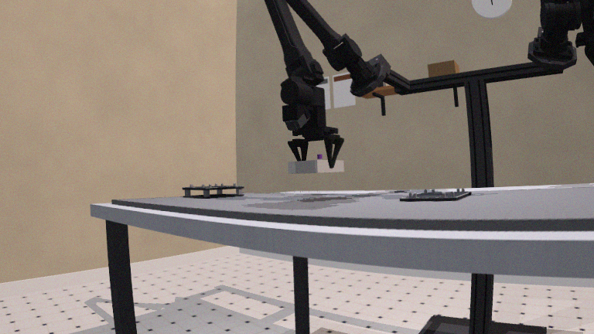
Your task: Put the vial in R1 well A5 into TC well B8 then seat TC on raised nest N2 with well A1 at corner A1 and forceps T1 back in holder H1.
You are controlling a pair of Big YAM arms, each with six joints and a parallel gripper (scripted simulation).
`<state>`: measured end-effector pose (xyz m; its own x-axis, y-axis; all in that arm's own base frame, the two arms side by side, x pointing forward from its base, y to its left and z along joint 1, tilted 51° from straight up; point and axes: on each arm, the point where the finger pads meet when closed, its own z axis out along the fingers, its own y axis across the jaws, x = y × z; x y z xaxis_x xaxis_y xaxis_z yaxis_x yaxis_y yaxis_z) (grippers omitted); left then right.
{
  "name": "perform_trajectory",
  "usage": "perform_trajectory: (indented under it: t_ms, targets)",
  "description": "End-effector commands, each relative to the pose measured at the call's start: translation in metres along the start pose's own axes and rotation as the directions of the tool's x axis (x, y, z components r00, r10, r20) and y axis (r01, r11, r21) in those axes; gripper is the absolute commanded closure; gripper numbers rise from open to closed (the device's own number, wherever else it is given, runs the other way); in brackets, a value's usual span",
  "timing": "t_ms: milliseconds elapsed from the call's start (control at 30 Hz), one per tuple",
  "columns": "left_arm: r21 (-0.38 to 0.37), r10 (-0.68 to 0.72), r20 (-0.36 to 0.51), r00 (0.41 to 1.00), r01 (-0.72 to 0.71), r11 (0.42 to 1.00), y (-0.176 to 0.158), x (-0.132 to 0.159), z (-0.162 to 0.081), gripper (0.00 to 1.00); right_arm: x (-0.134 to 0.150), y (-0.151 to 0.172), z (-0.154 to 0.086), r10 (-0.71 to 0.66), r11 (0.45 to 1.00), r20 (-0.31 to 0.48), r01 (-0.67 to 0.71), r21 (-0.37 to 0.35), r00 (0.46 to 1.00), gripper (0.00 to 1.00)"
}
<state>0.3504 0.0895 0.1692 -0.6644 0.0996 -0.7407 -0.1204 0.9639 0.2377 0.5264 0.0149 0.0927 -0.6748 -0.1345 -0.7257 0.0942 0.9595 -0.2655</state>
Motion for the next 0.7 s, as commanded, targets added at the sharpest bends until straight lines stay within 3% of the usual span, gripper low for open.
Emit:
perform_trajectory:
  t_ms: [0,667]
  targets:
    - [-0.006,-0.015,0.012,1.000,0.015,1.000,0.003,-0.007,-0.002,0.77,-0.005,-0.015,-0.008,-0.007,1.000,0.012,0.007,0.010,1.000,1.00]
    - [-0.006,-0.015,0.012,1.000,0.015,1.000,0.003,-0.007,-0.002,0.77,-0.005,-0.044,-0.009,-0.007,1.000,0.012,0.007,0.010,1.000,1.00]
